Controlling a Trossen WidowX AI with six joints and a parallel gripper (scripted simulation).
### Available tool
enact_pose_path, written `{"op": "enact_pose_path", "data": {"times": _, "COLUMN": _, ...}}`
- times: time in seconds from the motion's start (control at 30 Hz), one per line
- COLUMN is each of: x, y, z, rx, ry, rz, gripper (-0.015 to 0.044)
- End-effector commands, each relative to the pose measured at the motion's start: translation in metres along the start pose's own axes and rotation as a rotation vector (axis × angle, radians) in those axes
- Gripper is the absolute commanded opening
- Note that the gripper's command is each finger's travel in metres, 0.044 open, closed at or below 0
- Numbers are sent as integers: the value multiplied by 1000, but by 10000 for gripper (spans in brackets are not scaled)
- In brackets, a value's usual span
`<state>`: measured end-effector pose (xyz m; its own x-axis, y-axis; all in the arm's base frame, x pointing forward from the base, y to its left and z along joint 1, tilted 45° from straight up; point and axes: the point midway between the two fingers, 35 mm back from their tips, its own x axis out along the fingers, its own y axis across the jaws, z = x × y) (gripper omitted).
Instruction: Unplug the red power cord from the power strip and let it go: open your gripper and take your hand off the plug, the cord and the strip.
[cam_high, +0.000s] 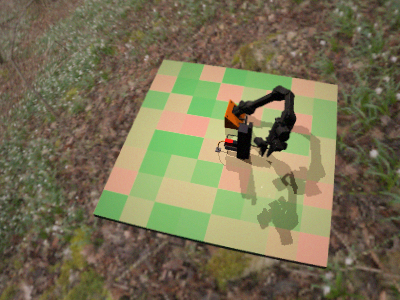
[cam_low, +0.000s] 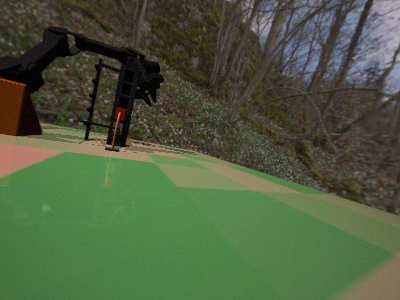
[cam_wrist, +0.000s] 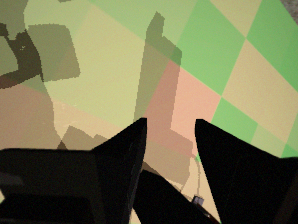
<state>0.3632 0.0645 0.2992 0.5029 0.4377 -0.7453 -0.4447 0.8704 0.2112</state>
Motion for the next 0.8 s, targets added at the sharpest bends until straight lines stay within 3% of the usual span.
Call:
{"op": "enact_pose_path", "data": {"times": 0.0, "x": 14, "y": -59, "z": -24, "rx": 242, "ry": 39, "rz": -50, "gripper": 160}}
{"op": "enact_pose_path", "data": {"times": 0.4, "x": 29, "y": -189, "z": -153, "rx": 1028, "ry": 163, "rz": -146, "gripper": 160}}
{"op": "enact_pose_path", "data": {"times": 0.5, "x": 45, "y": -185, "z": -175, "rx": 1236, "ry": 248, "rz": -122, "gripper": 160}}
{"op": "enact_pose_path", "data": {"times": 0.7, "x": 77, "y": -149, "z": -250, "rx": 2001, "ry": 646, "rz": -66, "gripper": 160}}
{"op": "enact_pose_path", "data": {"times": 0.77, "x": 79, "y": -144, "z": -256, "rx": 2085, "ry": 699, "rz": -69, "gripper": 160}}
